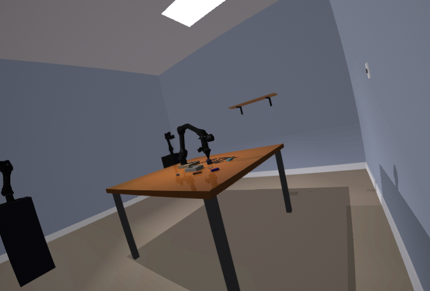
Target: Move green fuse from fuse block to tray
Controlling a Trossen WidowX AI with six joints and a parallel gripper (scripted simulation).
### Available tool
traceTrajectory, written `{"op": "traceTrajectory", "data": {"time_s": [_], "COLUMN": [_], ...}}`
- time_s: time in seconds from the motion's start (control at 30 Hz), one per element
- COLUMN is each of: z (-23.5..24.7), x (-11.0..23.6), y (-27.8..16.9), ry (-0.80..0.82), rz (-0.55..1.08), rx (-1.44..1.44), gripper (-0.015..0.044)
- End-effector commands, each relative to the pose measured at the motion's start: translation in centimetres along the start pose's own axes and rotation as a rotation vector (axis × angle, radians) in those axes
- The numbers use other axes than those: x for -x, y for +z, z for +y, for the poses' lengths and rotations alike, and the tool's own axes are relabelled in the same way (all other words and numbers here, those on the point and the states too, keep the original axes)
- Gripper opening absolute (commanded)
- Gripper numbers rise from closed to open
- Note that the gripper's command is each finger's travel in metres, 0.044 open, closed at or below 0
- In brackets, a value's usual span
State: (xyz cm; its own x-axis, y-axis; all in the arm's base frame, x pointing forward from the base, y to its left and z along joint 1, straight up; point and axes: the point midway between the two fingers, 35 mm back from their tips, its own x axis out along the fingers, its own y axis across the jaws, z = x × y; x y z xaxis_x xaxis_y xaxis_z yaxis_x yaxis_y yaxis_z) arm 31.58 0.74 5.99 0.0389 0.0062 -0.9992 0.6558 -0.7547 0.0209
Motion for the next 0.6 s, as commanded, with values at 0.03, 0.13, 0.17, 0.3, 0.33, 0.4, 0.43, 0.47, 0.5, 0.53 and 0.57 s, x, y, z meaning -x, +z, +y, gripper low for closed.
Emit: {"op": "traceTrajectory", "data": {"time_s": [0.03, 0.13, 0.17, 0.3, 0.33, 0.4, 0.43, 0.47, 0.5, 0.53, 0.57], "z": [0.0, 0.0, 0.0, 0.0, 0.0, 0.0, 0.0, 0.0, 0.0, 0.0, 0.0], "x": [-0.3, -0.3, -0.4, -0.7, -0.7, -0.9, -1.0, -1.1, -1.2, -1.3, -1.3], "y": [0.1, 0.1, 0.1, 0.1, 0.1, 0.1, 0.1, 0.1, 0.1, 0.1, 0.1], "ry": [-0.002, -0.002, -0.002, -0.002, -0.002, -0.002, -0.002, -0.002, -0.002, -0.002, -0.002], "rz": [-0.007, -0.007, -0.007, -0.007, -0.007, -0.007, -0.007, -0.007, -0.007, -0.007, -0.007], "rx": [-0.004, -0.004, -0.004, -0.004, -0.004, -0.004, -0.004, -0.004, -0.004, -0.004, -0.004], "gripper": [0.006, 0.006, 0.006, 0.006, 0.006, 0.006, 0.006, 0.006, 0.006, 0.006, 0.006]}}
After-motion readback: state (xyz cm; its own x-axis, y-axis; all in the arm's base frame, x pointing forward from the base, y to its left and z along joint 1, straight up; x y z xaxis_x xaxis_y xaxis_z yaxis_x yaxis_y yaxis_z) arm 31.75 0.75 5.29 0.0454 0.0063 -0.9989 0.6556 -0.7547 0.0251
